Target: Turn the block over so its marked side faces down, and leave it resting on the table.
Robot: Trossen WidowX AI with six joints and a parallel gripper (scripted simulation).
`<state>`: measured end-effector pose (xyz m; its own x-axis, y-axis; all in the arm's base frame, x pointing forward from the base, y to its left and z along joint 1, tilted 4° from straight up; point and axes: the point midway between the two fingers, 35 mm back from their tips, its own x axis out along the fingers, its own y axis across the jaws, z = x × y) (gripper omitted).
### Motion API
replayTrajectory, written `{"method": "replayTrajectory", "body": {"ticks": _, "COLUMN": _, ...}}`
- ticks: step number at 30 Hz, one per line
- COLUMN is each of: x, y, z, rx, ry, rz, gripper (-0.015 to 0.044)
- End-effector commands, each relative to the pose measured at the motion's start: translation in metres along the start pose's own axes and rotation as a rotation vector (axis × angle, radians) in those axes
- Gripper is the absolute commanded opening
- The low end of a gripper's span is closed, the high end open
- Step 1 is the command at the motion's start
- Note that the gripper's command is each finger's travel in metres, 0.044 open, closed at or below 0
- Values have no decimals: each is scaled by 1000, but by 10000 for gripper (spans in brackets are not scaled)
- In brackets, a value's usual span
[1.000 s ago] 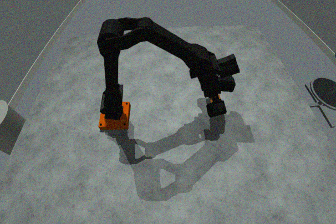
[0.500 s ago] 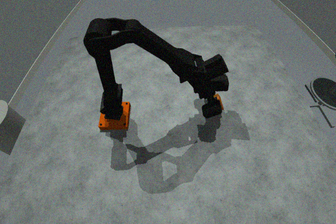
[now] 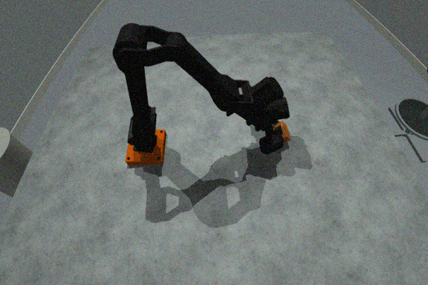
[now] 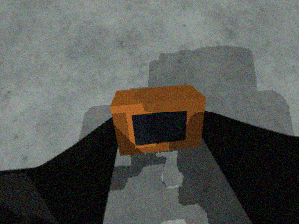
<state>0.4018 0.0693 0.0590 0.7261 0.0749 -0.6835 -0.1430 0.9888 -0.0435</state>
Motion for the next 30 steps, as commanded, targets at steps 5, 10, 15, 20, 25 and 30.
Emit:
{"method": "replayTrajectory", "body": {"ticks": 5, "x": 10, "y": 0, "z": -7, "rx": -5, "ry": -116, "rz": 0, "gripper": 0}}
{"method": "replayTrajectory", "body": {"ticks": 10, "x": 11, "y": -1, "z": -11, "rx": -1, "ry": -192, "rz": 0, "gripper": 0}}
{"method": "replayTrajectory", "body": {"ticks": 15, "x": 8, "y": -1, "z": -14, "rx": -3, "ry": -269, "rz": -1, "gripper": 0}}
{"method": "replayTrajectory", "body": {"ticks": 20, "x": 3, "y": -1, "z": -18, "rx": -6, "ry": -345, "rz": -2, "gripper": 0}}
{"method": "replayTrajectory", "body": {"ticks": 25, "x": -3, "y": -2, "z": -20, "rx": -8, "ry": -399, "rz": -3, "gripper": 0}}
{"method": "replayTrajectory", "body": {"ticks": 30, "x": -5, "y": -2, "z": -19, "rx": -8, "ry": -424, "rz": -3, "gripper": 0}}
